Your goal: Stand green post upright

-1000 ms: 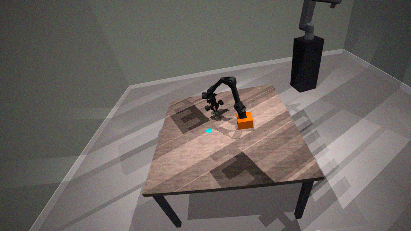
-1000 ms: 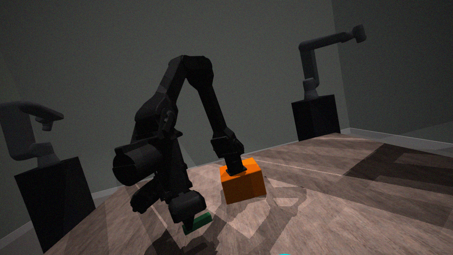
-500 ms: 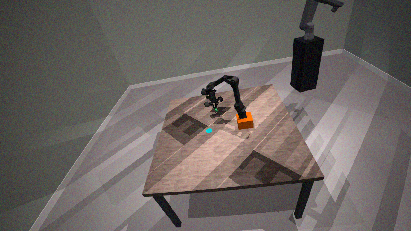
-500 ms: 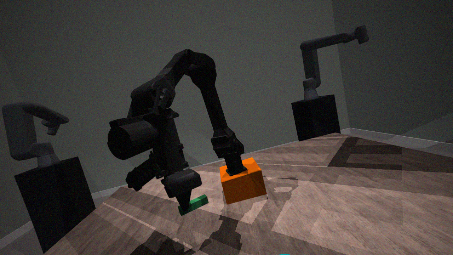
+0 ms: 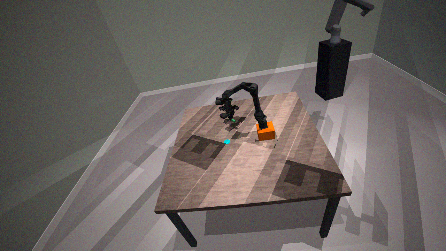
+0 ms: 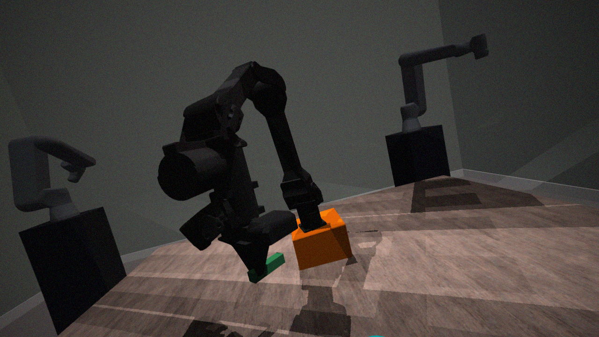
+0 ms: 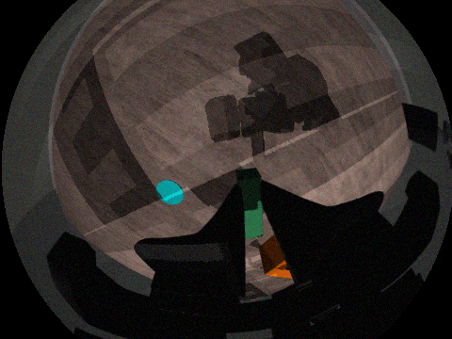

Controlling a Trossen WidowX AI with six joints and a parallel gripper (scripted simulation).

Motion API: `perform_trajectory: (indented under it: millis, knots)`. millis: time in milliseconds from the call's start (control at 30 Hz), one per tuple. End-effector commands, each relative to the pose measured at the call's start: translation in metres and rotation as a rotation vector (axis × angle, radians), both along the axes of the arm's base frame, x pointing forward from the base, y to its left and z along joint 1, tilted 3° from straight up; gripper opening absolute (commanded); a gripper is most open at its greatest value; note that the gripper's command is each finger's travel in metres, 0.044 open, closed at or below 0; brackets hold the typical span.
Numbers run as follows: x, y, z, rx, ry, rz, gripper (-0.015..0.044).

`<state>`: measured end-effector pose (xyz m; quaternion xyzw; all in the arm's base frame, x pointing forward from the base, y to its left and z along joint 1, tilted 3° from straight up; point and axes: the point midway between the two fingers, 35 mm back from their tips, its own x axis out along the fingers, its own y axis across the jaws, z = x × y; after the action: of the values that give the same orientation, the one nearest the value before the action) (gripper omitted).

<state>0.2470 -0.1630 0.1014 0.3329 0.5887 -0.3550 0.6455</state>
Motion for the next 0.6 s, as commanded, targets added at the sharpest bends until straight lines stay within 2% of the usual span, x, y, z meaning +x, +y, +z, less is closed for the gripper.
perform_trajectory:
  millis: [0, 567]
  knots:
    - [0.008, 0.006, 0.0, -0.004, 0.011, 0.095, 0.0023]
    - [0.041, 0.044, 0.005, -0.026, 0.038, 0.594, 0.0023]
